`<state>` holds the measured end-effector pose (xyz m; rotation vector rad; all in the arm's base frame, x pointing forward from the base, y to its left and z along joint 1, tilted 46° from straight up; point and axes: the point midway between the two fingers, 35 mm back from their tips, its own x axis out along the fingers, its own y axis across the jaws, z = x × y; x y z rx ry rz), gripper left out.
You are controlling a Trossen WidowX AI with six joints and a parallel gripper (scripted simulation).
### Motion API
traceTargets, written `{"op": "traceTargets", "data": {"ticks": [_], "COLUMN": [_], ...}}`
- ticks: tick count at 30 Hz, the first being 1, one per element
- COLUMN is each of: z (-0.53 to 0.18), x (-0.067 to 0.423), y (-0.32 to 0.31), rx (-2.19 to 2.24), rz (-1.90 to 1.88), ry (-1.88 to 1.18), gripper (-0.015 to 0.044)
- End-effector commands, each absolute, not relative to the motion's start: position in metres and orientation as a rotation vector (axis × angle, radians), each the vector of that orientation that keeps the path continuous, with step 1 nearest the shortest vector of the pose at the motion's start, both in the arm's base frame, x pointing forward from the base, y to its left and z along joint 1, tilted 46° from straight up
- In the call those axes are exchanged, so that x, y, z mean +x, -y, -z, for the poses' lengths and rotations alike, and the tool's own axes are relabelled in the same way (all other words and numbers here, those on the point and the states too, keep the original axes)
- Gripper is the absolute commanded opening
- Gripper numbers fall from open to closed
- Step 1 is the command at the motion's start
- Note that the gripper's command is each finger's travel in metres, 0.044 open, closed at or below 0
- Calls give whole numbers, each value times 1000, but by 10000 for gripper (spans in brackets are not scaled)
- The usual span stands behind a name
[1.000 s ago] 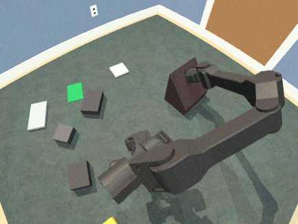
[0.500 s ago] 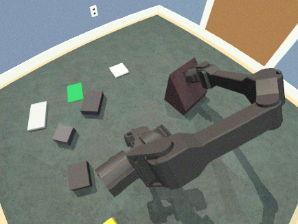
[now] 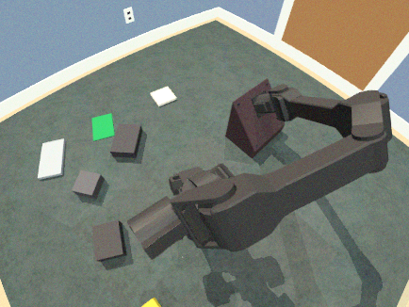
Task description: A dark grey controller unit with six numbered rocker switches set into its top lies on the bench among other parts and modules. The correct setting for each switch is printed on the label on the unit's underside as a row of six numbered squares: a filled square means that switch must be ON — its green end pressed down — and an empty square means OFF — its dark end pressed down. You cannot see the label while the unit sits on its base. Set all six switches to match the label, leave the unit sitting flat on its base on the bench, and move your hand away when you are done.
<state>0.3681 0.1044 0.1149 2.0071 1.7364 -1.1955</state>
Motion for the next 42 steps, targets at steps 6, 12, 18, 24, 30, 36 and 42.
{"op": "traceTargets", "data": {"ticks": [6, 12, 18, 24, 30, 36, 42], "z": [-113, -113, -112, -111, -110, -108, -107], "x": [366, 363, 362, 360, 358, 356, 354], "y": [-94, -91, -86, -82, -78, -73, -69], "rx": [2009, 2008, 2008, 2008, 2008, 2008, 2007], "rz": [1207, 1208, 1208, 1209, 1209, 1210, 1210], "ry": [-1723, -1723, -1723, -1722, -1722, -1722, -1722], "gripper": [335, 335, 335, 335, 335, 335, 335]}}
